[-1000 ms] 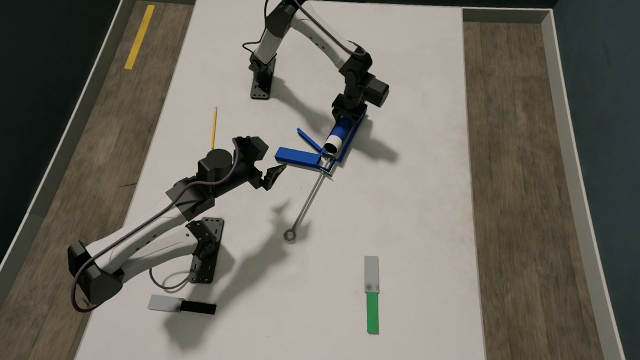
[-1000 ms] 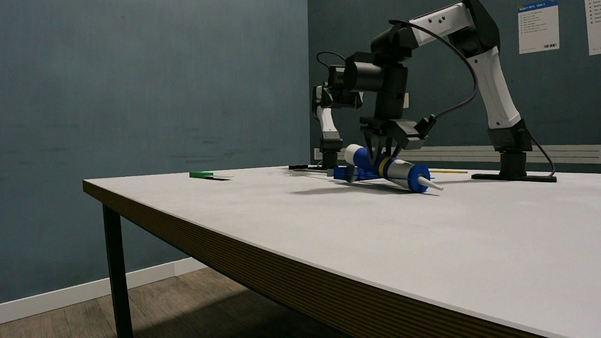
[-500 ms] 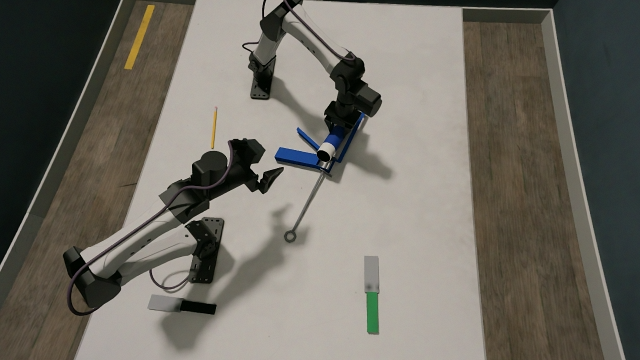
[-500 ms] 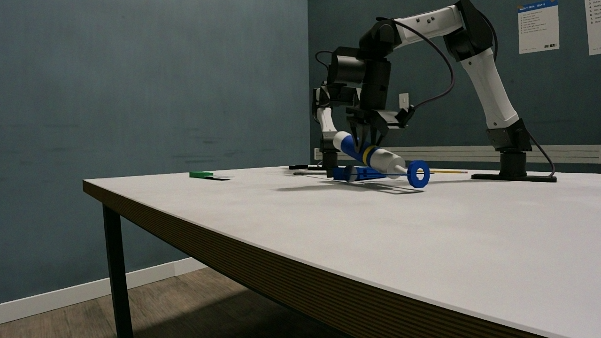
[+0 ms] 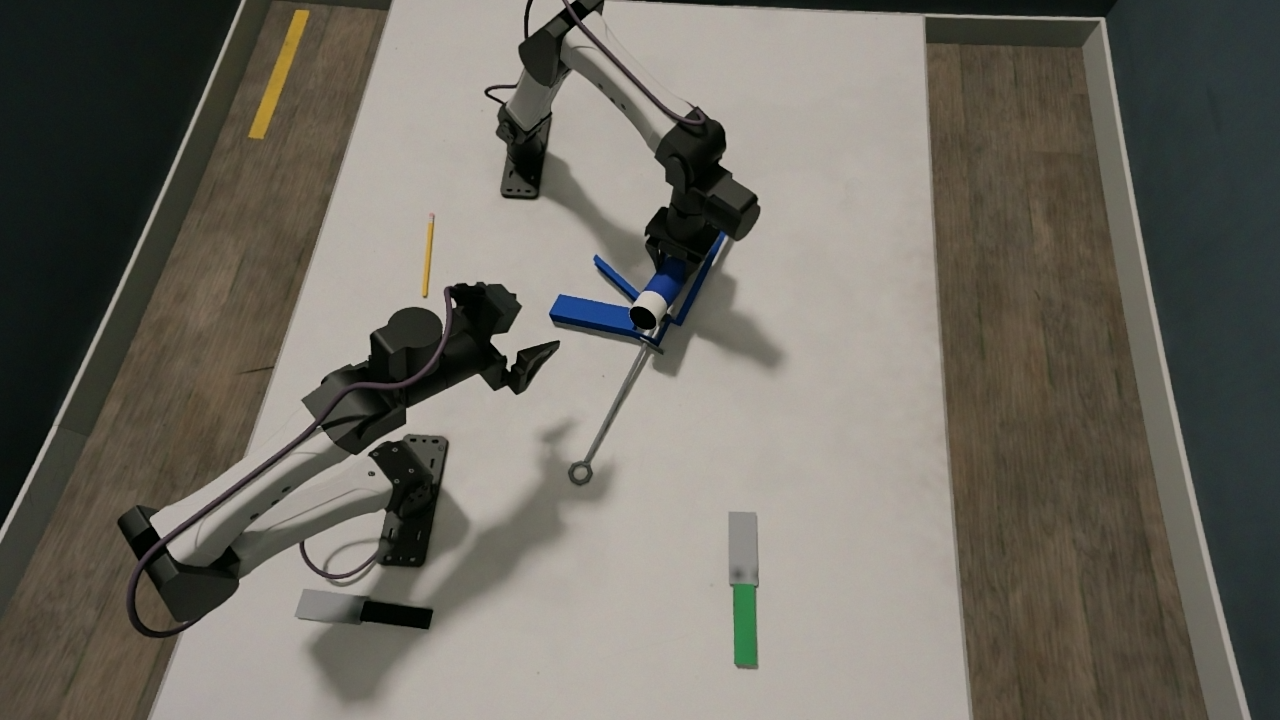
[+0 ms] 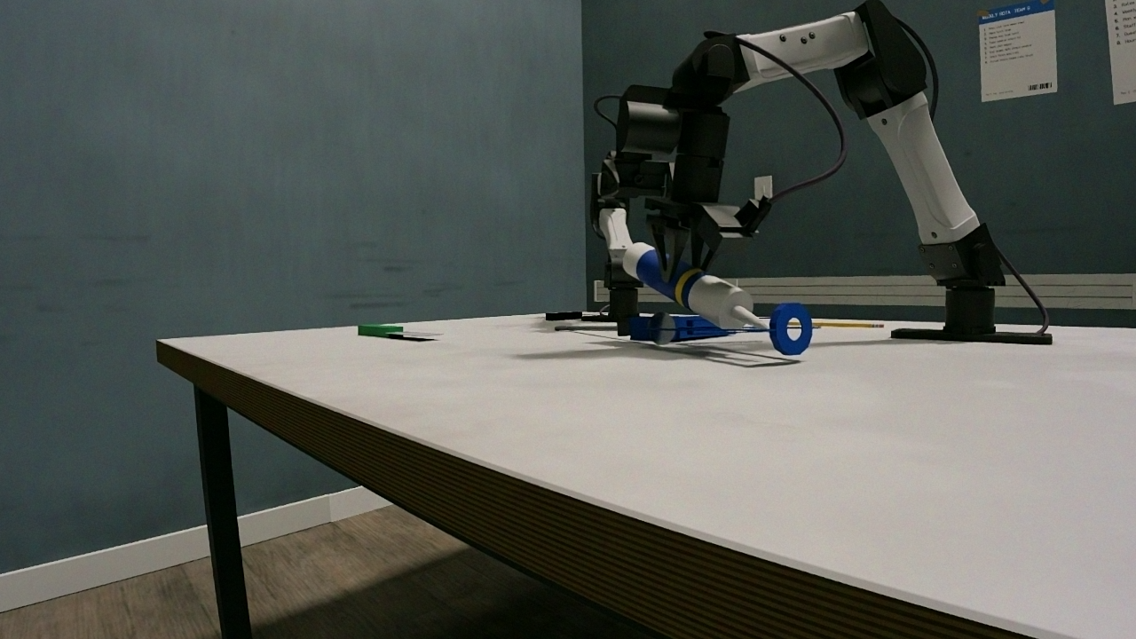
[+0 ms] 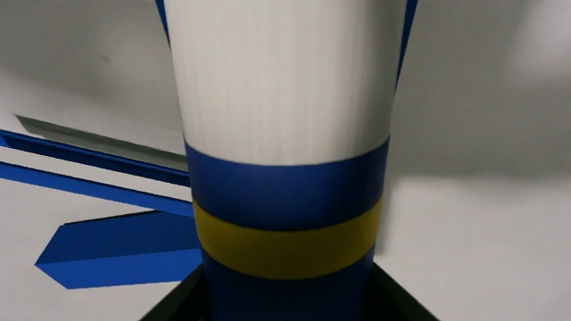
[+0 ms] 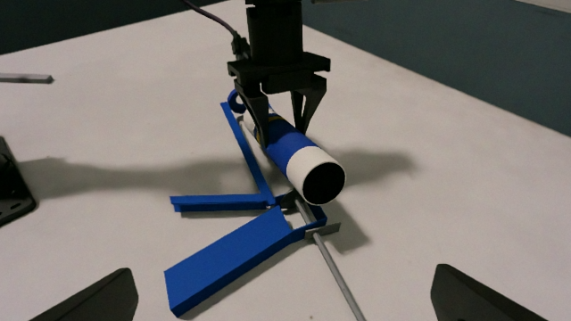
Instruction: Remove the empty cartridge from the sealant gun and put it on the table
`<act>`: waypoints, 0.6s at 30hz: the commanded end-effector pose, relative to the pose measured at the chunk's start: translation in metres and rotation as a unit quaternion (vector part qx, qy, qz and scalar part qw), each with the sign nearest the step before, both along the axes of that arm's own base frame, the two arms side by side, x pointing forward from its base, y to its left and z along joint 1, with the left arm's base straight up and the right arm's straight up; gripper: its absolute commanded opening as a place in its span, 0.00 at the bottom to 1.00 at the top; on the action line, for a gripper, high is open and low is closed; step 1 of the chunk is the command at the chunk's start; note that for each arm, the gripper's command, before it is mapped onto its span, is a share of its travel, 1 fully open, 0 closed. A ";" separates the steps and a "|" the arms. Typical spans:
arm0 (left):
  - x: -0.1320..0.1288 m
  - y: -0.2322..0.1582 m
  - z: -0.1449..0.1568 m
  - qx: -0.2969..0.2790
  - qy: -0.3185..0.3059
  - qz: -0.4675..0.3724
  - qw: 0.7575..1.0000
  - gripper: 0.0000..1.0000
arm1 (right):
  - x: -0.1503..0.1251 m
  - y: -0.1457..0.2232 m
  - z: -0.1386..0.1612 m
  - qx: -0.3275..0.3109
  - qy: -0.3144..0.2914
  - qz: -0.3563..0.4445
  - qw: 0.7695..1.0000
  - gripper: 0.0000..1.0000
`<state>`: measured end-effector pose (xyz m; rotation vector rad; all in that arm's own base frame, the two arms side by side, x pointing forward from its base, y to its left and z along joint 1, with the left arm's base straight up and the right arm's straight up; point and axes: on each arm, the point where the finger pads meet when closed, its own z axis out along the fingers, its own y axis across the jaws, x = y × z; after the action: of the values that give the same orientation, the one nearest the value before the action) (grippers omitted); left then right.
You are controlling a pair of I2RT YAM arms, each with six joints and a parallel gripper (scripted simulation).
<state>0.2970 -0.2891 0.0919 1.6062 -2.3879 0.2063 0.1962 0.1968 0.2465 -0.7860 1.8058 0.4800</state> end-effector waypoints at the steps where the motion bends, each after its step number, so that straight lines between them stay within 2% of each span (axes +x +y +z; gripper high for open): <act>1: 0.007 -0.006 0.012 -0.016 -0.010 0.005 1.000 0.41 | 0.000 -0.004 0.020 0.016 -0.011 -0.005 1.000 1.00; 4: 0.007 -0.007 0.012 -0.016 -0.010 0.005 1.000 0.41 | -0.002 -0.006 0.021 0.017 -0.010 -0.003 1.000 1.00; 13: 0.004 -0.006 0.057 -0.011 0.003 0.005 1.000 0.41 | -0.001 -0.004 0.053 0.047 -0.046 0.000 0.998 1.00; 15: 0.004 -0.006 0.057 -0.011 0.003 0.005 1.000 0.41 | -0.001 -0.004 0.053 0.047 -0.046 0.000 0.998 1.00; 18: 0.004 -0.004 0.081 -0.013 0.001 0.009 1.000 0.41 | -0.001 -0.005 0.061 0.052 -0.050 -0.003 0.997 1.00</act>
<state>0.3066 -0.2977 0.1540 1.6045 -2.3951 0.2883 0.1927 0.1912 0.2807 -0.7486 1.7347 0.5036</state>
